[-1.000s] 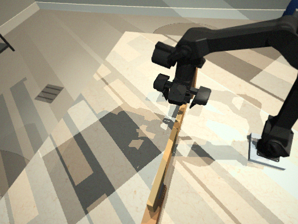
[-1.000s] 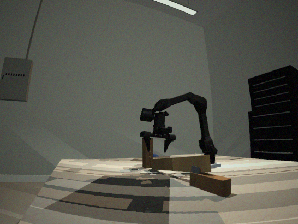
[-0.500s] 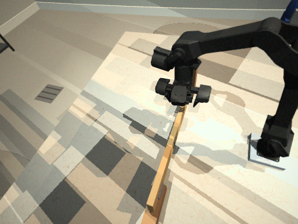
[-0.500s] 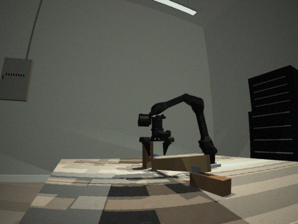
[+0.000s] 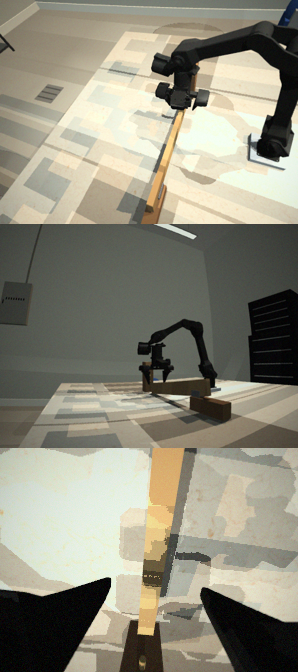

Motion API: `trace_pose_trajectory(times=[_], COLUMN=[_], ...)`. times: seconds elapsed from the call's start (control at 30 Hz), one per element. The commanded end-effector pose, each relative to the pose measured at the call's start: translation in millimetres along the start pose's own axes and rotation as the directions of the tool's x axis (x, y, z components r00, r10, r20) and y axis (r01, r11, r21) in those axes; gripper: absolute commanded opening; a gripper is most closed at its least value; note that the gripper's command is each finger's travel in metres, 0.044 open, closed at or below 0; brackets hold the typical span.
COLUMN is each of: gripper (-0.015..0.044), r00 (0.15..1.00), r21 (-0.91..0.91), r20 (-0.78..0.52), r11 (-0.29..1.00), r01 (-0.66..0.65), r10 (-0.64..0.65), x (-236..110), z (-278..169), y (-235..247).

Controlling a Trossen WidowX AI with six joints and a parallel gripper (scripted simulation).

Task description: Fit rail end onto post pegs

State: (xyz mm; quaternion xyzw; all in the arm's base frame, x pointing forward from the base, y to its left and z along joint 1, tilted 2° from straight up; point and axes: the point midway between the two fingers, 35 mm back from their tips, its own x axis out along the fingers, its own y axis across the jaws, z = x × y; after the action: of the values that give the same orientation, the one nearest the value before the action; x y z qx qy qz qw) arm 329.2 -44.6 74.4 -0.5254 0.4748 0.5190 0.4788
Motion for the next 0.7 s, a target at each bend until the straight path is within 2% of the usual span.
trace_pose_trajectory(times=[0.0, 0.67], gripper=[0.0440, 0.0440], r00=[1.000, 1.000], r21=[-0.005, -0.005], r20=[-0.002, -0.002], r11=[1.000, 1.000], r01=[-0.013, -0.013], r10=[0.013, 0.013], x=[9.2, 41.7], z=[-0.2, 0.3], y=[2.7, 5.3])
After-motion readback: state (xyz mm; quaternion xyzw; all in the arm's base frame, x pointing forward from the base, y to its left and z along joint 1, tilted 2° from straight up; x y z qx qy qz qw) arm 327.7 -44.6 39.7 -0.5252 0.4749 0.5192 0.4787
